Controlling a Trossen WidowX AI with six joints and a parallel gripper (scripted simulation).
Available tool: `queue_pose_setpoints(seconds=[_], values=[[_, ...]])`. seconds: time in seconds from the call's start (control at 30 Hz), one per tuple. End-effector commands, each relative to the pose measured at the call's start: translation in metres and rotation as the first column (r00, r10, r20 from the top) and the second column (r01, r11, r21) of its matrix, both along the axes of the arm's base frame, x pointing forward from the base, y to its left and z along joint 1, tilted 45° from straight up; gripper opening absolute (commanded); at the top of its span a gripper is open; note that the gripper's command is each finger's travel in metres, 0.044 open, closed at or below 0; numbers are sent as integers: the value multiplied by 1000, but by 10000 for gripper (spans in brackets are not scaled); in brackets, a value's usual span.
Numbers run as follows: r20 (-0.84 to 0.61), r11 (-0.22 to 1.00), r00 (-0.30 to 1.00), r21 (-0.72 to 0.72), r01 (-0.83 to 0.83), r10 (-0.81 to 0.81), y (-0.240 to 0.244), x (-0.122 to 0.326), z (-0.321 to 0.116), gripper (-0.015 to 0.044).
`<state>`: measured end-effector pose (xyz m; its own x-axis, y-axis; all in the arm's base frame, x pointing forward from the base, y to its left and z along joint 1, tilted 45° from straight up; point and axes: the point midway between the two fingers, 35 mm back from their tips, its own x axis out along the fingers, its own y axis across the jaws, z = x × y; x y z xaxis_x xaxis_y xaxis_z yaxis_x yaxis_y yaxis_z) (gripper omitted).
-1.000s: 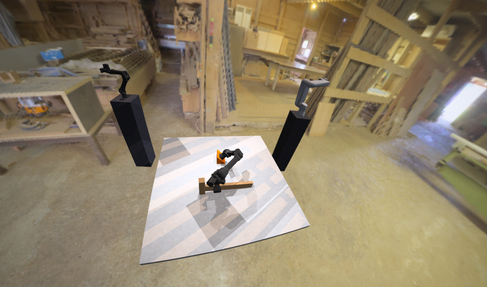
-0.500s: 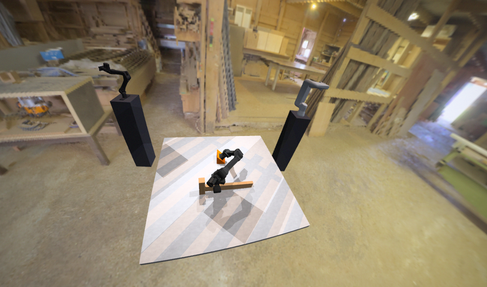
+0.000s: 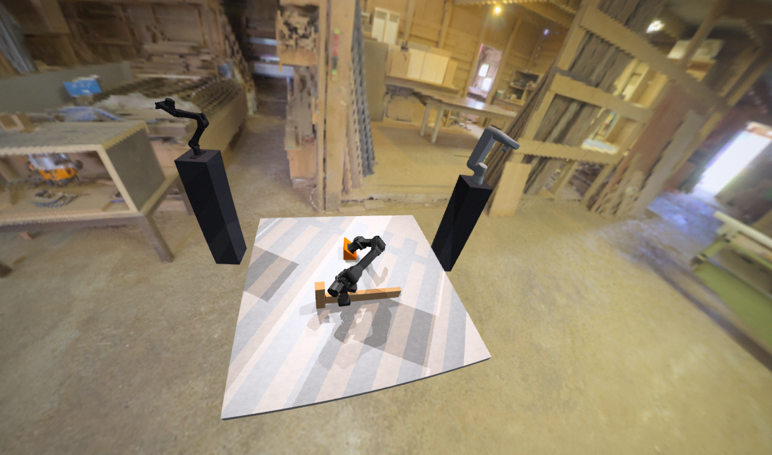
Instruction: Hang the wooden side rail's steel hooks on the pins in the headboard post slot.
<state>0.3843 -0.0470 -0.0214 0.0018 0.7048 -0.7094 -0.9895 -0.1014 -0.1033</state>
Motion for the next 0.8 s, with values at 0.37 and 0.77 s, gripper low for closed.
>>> queue_pose_setpoints(seconds=[0.37,0.77], values=[[1,1000,1000,-6,10,-10,-2,0,-2,0],[1,1000,1000,-6,10,-10,-1,0,-3,0]])
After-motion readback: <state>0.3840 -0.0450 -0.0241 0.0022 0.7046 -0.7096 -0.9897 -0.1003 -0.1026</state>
